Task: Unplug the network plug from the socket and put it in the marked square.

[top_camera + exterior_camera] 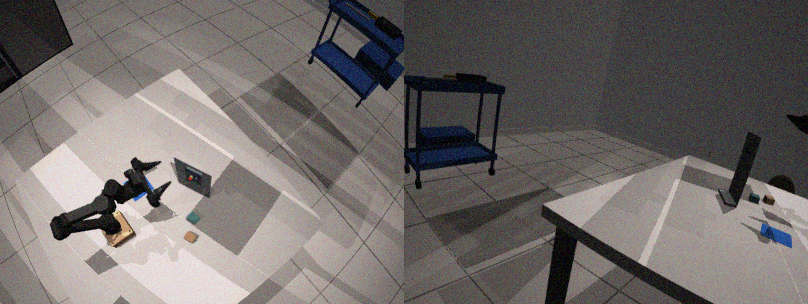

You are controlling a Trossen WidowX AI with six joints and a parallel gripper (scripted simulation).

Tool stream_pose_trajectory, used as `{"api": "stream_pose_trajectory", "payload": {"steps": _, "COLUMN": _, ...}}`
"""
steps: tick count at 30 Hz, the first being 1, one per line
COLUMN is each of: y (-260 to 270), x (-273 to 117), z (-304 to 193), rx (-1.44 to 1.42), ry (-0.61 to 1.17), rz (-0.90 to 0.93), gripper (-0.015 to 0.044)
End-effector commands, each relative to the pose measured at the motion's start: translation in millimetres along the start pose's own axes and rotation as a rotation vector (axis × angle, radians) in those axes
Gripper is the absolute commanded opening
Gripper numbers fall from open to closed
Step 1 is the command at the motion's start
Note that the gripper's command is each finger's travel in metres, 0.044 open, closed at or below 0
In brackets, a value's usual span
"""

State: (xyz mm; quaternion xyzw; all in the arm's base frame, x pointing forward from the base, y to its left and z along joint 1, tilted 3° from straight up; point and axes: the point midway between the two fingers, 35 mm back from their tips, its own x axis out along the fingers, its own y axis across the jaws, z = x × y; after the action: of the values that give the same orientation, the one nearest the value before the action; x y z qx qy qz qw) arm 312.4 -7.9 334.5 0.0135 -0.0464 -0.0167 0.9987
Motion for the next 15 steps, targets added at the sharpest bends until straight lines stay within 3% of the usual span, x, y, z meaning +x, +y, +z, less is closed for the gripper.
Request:
{"api": "stream_pose_trajectory", "payload": {"steps": 1, "y": 0, "x": 0, "z": -1, "rx": -0.001, "ry": 0.003, "rz": 0.001, "gripper": 0.0374}}
{"api": "stream_pose_trajectory", "payload": {"steps": 9, "y": -7, "x": 15, "z": -45, "rx": -0.036, "ry": 0.216, "rz": 0.05, "gripper": 0.0164}}
{"api": "stream_pose_trajectory", "payload": {"steps": 15, "y": -12, "x": 21, "z": -89, "rx": -0.041, "ry": 0.417, "rz": 0.128, "gripper": 0.0156}}
